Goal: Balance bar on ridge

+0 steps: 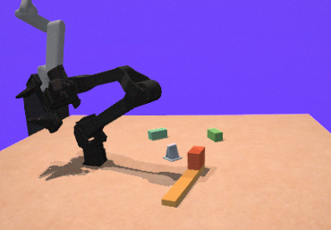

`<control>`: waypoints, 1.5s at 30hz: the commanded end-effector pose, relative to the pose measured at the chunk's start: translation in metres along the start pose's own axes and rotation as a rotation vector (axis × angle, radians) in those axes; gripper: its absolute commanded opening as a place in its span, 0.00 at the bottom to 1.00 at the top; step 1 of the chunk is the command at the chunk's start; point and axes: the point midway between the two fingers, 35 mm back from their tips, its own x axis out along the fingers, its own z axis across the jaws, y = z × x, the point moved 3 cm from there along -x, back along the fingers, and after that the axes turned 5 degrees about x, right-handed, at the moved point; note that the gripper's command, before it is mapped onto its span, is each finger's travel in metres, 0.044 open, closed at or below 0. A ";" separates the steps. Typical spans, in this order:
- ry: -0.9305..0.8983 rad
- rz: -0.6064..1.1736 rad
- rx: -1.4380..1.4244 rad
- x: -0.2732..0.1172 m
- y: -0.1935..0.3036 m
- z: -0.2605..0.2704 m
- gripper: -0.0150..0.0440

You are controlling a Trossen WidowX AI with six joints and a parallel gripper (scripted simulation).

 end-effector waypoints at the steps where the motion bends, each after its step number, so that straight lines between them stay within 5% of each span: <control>1: 0.002 0.003 0.003 0.000 0.000 0.000 0.89; 4: 0.028 0.049 0.045 -0.004 0.005 -0.006 0.79; 45: 0.645 0.632 0.726 -0.117 0.067 -0.073 0.79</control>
